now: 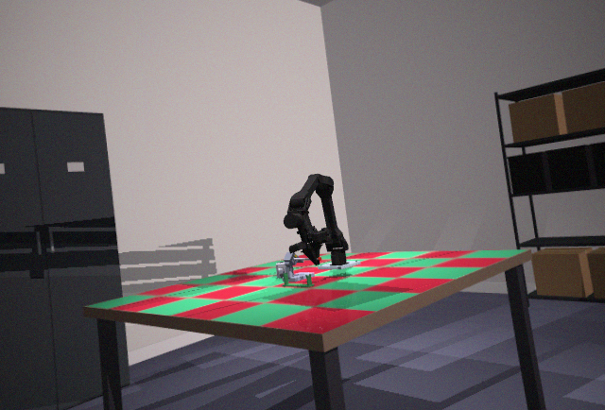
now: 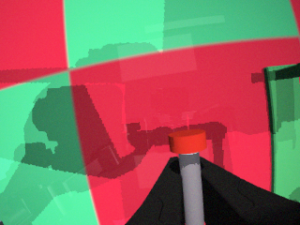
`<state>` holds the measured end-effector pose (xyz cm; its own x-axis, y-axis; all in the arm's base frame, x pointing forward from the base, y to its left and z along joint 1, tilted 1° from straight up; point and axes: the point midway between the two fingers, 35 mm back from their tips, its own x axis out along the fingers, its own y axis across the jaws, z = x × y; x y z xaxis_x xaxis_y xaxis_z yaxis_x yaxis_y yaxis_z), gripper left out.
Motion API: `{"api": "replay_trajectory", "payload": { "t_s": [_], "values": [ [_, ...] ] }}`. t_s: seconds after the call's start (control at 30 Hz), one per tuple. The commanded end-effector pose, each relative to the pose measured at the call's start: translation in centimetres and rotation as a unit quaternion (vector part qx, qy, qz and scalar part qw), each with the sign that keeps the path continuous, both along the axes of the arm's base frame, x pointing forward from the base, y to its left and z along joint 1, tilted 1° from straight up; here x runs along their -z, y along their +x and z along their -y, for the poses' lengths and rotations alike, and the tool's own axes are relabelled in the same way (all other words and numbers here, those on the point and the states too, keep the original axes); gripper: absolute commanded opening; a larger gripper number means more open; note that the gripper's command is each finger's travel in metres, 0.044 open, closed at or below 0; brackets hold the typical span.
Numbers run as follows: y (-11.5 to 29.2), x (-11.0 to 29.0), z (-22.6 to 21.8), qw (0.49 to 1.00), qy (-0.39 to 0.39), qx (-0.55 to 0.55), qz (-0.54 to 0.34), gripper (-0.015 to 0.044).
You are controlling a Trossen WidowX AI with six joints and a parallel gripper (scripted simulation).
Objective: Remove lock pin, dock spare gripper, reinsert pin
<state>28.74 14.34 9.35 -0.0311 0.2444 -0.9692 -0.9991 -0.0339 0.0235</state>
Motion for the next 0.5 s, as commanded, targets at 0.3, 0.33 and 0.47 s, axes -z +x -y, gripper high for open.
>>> {"api": "replay_trajectory", "payload": {
  "t_s": [0.3,0.33,0.47],
  "values": [
    [0.23,-0.38,-0.93,1.0,0.003,0.002,-0.003,0.0],
    [0.23,-0.39,-0.97,1.0,0.003,0.002,-0.003,0.0],
    [0.23,-0.44,-1.19,1.0,0.003,0.003,-0.005,0.0]
  ]
}}
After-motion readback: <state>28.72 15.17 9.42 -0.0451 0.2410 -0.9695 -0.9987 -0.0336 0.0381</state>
